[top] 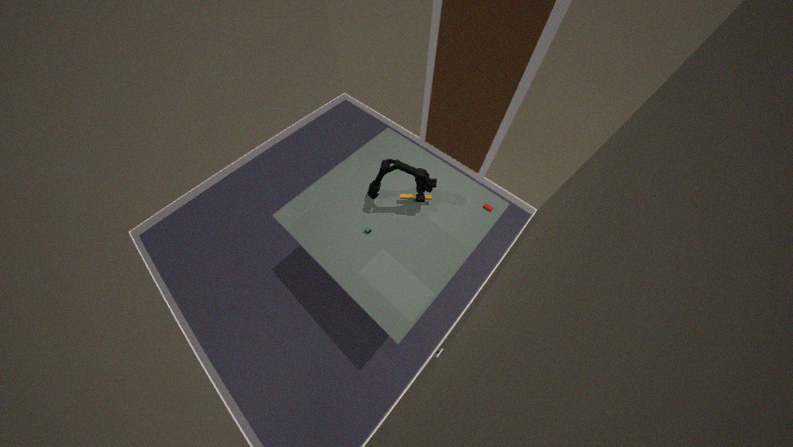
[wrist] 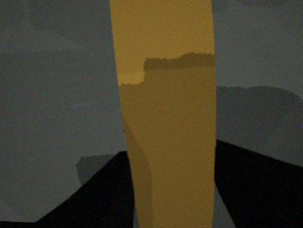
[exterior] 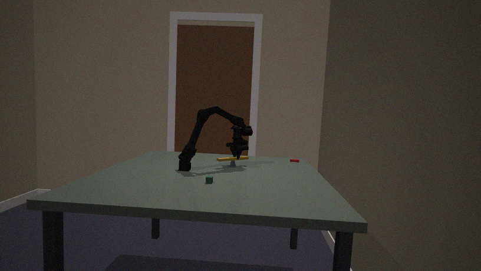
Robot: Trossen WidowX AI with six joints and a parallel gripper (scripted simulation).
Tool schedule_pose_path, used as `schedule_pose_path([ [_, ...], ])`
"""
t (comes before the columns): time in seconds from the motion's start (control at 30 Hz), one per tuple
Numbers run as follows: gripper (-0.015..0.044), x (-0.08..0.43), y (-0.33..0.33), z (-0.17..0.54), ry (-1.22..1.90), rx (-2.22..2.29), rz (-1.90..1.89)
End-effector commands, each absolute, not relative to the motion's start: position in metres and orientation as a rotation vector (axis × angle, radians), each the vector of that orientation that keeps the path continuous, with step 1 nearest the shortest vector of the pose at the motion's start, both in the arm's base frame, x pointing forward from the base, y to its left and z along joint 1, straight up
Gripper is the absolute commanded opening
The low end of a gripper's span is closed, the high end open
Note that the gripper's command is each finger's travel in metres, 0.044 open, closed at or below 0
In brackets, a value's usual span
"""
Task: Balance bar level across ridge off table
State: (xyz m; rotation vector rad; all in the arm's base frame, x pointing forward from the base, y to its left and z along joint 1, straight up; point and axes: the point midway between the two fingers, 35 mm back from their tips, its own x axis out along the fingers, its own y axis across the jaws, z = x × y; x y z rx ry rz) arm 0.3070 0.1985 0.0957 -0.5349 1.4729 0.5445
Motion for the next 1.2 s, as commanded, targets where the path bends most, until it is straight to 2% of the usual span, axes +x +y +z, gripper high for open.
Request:
schedule_pose_path([
  [0.0,0.0,0.3068,0.1984,0.0962,1.473,-0.534,0.545],
  [1.17,0.0,0.3068,0.1984,0.096,1.474,-0.535,0.544],
])
